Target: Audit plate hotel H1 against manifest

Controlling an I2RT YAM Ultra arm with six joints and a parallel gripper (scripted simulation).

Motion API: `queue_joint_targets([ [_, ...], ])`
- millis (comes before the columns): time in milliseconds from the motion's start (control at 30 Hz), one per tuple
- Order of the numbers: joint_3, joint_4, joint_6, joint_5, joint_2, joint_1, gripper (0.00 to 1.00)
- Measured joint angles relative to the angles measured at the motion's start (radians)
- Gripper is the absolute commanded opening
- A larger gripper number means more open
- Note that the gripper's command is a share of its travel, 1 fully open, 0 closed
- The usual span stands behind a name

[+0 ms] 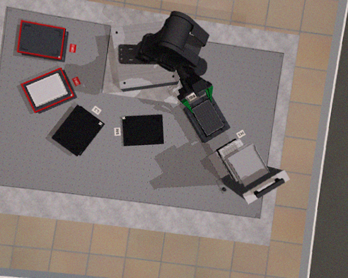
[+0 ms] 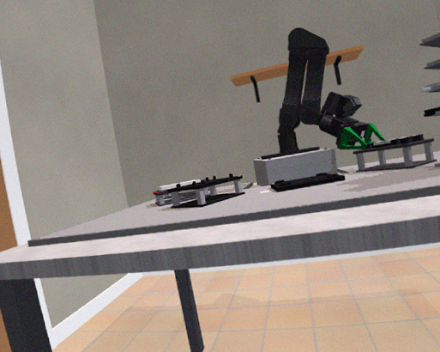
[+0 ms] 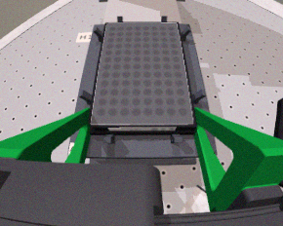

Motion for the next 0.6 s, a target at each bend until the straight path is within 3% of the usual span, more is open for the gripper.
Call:
queue_joint_targets([
  [367,0.0,-0.003,0.0,0.0,-0.003,0.0,0.86],
  [600,0.0,-0.062,0.0,-0.001,-0.06,0.0,0.86],
])
